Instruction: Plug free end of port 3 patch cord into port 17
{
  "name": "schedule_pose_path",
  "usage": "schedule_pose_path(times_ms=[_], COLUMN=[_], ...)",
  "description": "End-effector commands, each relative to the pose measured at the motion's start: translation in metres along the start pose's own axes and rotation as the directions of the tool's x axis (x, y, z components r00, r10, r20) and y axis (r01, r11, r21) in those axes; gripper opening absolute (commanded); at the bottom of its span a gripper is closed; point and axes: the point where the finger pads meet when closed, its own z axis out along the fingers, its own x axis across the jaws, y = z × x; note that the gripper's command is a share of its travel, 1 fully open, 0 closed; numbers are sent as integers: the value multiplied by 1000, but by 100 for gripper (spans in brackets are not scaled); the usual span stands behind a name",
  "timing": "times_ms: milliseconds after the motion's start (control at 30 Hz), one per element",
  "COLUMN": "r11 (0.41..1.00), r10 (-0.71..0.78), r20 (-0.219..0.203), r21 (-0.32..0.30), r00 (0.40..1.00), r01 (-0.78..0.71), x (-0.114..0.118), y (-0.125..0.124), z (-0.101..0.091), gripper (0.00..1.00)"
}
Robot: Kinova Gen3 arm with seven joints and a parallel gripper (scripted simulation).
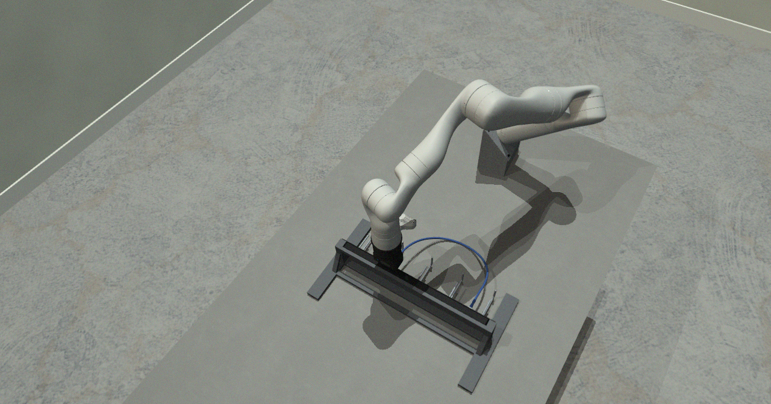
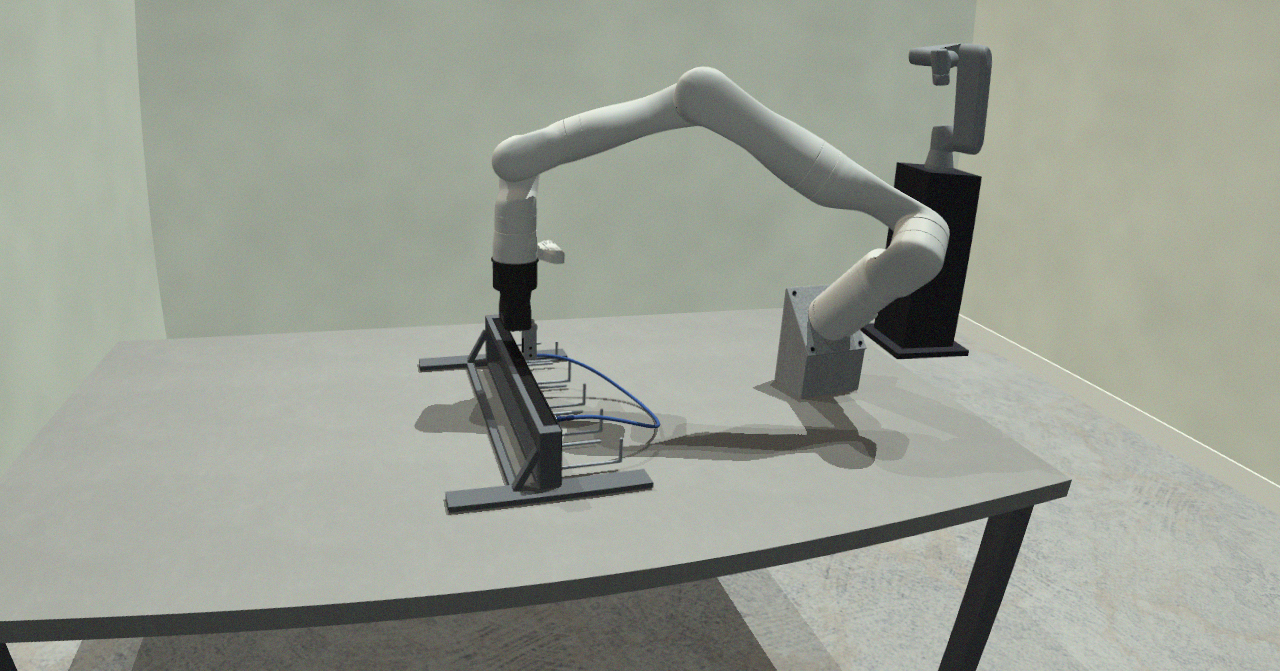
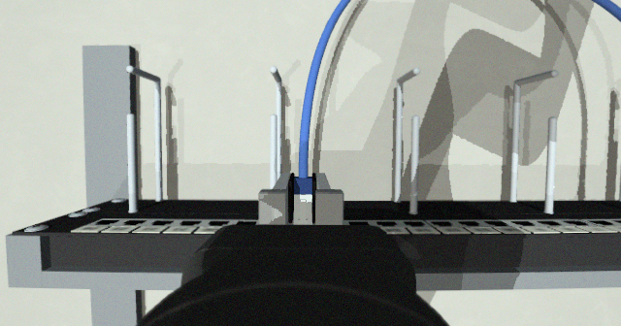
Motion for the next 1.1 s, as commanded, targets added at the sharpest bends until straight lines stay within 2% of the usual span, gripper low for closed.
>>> schedule_pose_path(times_ms=[0,1067], r11=[1000,1000], r10=[-18,-19], r20=[-3,-1], r21=[-1,-1], r00=[1000,1000], r01=[18,19], x=[3,3], y=[2,4], z=[0,-1], gripper=[0,0])
